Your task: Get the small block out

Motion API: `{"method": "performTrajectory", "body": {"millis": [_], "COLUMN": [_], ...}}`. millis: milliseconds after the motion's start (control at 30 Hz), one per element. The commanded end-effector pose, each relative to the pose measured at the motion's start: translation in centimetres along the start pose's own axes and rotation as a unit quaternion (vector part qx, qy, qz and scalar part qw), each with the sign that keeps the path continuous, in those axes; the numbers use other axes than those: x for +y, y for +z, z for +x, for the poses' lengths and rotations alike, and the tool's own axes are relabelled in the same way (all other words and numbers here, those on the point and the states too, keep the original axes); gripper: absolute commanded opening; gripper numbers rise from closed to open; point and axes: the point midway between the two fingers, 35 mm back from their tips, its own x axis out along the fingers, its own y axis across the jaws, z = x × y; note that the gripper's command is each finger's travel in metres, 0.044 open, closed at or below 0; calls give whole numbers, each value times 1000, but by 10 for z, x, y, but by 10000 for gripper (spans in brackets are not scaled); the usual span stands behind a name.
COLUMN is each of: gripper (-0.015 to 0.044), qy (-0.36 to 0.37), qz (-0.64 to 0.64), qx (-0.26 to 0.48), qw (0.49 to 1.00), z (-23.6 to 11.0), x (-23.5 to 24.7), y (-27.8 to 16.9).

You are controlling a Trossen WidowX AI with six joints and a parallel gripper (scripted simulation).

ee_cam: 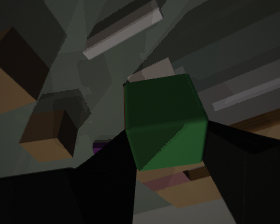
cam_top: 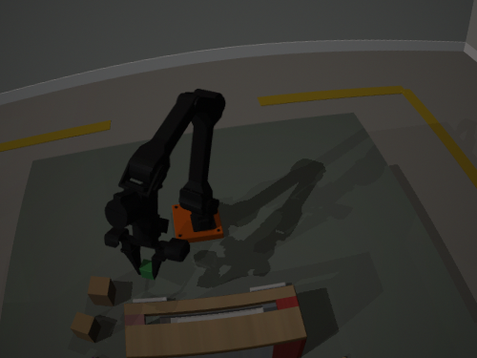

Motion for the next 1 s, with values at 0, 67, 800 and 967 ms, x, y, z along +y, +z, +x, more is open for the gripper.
{"method": "performTrajectory", "body": {"millis": [0,67,800,967], "gripper": [0,0,0,0], "qy": [17,24,28,28], "qz": [39,56,68,68], "qx": [11,17,21,21], "qw": [999,998,997,997], "z": [-19,-27,-33,-33], "x": [-4,-6,-7,-7], "y": [5,7,9,9]}}
